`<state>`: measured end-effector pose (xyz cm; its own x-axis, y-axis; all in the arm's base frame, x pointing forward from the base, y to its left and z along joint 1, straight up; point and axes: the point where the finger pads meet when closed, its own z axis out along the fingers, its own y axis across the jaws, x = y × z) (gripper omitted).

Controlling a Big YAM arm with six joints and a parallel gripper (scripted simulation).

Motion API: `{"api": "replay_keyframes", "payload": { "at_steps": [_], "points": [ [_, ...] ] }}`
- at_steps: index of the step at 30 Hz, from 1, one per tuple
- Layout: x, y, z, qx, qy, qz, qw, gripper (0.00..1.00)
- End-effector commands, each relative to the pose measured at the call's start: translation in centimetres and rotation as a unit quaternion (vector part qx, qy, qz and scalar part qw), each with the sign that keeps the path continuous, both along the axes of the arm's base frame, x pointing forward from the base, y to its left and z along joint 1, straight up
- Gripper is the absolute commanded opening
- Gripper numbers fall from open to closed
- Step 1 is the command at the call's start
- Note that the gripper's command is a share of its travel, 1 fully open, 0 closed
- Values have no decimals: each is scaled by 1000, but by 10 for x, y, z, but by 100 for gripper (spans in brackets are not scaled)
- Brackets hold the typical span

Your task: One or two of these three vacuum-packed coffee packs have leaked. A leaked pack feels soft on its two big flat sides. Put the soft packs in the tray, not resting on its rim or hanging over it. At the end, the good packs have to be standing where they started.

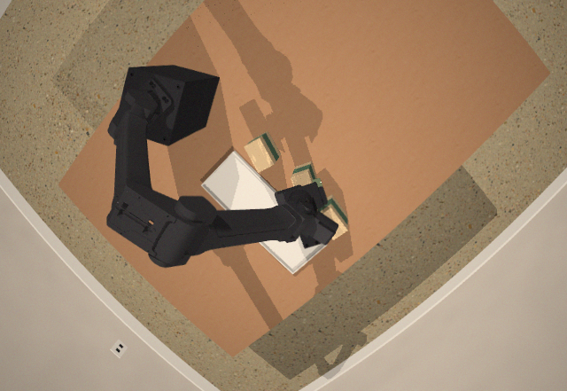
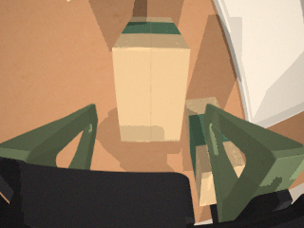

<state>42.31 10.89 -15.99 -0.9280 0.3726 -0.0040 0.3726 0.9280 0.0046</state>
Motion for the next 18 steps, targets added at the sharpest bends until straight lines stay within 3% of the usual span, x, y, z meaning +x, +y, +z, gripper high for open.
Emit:
{"api": "replay_keyframes", "payload": {
  "at_steps": [1, 18],
  "points": [
    [7, 3, -3, 1, -4, -7, 1000, 78],
    [5, 4, -2, 1, -4, -6, 1000, 78]
  ]
}}
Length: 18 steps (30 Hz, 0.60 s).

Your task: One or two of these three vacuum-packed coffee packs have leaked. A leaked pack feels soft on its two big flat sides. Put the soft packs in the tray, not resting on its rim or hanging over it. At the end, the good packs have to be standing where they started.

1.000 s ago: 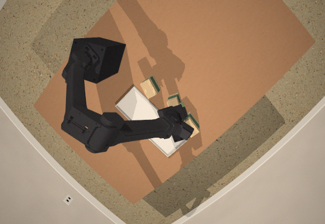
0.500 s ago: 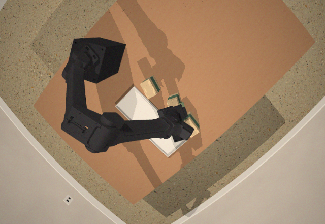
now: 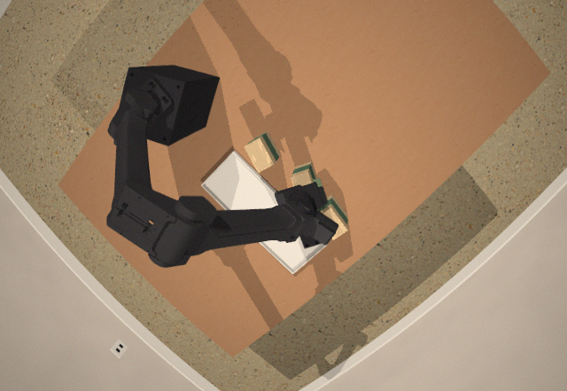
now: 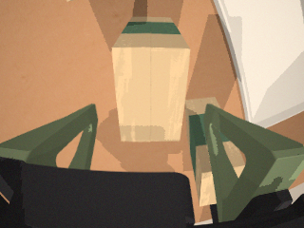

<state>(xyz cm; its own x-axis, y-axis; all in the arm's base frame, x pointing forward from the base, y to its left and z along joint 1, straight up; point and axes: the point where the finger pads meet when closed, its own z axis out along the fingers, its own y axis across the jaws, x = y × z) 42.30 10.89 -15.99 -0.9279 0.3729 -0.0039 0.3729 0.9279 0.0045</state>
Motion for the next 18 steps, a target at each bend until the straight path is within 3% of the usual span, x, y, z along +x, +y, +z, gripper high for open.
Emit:
{"api": "replay_keyframes", "payload": {
  "at_steps": [1, 18],
  "points": [
    [5, 4, -2, 1, -4, -6, 1000, 78],
    [13, 6, -9, 3, -12, -6, 1000, 78]
  ]
}}
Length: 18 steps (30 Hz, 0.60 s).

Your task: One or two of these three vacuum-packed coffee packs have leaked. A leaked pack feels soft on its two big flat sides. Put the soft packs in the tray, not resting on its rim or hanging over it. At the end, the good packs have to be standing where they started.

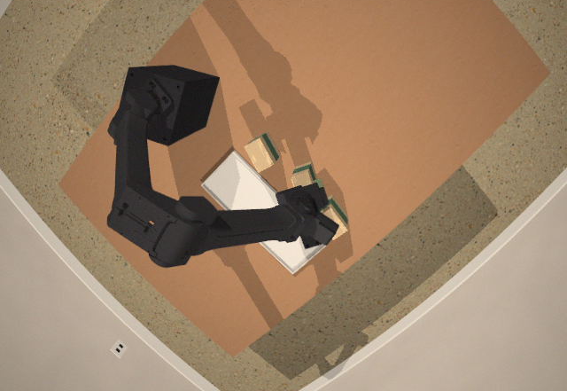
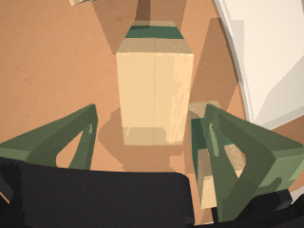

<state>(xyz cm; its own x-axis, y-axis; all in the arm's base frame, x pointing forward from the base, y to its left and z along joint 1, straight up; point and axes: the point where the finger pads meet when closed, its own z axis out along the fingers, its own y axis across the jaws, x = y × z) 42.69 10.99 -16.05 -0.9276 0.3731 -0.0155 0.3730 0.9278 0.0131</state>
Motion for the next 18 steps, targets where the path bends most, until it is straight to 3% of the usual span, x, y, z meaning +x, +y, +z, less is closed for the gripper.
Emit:
{"api": "replay_keyframes", "payload": {
  "at_steps": [1, 2, 5, 18],
  "points": [
    [9, 5, -8, 1, -4, -6, 1000, 78],
    [2, 3, -12, -1, 3, -6, 1000, 78],
    [11, 5, -15, 2, -6, -6, 1000, 78],
    [7, 5, -42, 1, -3, -5, 1000, 78]
  ]
}}
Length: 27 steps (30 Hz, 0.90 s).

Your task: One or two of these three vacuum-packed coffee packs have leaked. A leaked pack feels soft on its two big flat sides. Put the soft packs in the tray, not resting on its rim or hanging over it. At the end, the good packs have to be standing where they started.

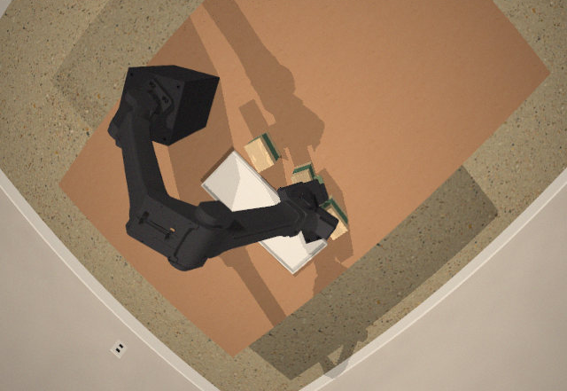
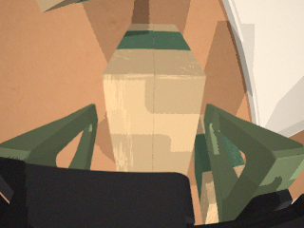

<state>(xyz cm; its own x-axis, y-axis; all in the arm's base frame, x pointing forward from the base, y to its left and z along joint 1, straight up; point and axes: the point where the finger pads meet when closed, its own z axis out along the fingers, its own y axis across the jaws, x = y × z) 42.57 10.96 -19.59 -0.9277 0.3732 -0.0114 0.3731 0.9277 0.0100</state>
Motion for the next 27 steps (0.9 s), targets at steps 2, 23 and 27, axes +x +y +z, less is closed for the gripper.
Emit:
{"api": "replay_keyframes", "payload": {
  "at_steps": [2, 23, 27],
  "points": [
    [11, 6, -10, 2, -7, -5, 1000, 78],
    [3, 4, -17, 0, 0, -5, 1000, 78],
    [3, 4, -17, 0, 0, -5, 1000, 78]
  ]
}}
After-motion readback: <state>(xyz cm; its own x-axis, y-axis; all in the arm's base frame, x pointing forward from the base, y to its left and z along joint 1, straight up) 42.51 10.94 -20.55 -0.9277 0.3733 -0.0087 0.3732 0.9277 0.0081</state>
